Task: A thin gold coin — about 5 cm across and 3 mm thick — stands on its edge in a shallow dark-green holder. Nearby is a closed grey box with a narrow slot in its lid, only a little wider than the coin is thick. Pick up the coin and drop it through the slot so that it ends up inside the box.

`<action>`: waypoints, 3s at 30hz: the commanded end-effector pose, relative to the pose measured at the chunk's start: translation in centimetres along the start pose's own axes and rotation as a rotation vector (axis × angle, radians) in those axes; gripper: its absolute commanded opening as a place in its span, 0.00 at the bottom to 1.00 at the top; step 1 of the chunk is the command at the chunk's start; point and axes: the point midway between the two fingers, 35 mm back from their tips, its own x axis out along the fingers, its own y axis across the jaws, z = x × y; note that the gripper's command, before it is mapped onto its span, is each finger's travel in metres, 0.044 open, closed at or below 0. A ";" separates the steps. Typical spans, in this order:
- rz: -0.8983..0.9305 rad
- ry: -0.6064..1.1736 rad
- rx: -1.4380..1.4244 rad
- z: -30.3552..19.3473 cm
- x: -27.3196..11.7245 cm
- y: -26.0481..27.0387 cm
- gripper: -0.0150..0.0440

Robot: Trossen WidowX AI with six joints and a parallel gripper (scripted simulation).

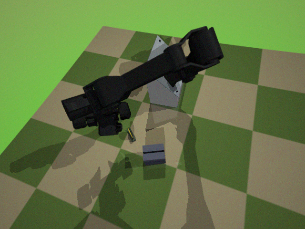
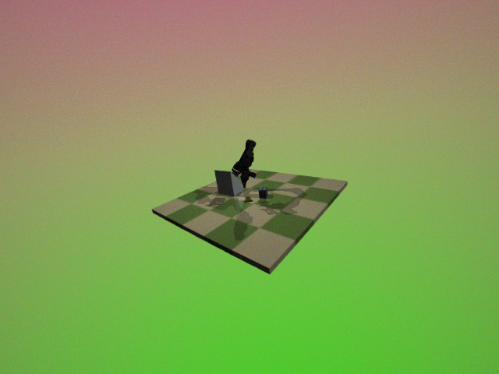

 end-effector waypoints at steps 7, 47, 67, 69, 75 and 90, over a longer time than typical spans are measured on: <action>0.344 -0.168 -0.098 1.3 1.2 8.0 0.53; 0.345 -0.170 -0.097 2.6 9.3 10.8 0.53; 0.347 -0.171 -0.098 2.8 10.9 11.6 0.25; 0.347 -0.171 -0.098 2.8 10.9 11.6 0.25; 0.347 -0.171 -0.098 2.8 10.9 11.6 0.25; 0.342 -0.168 -0.097 2.4 7.8 10.0 0.25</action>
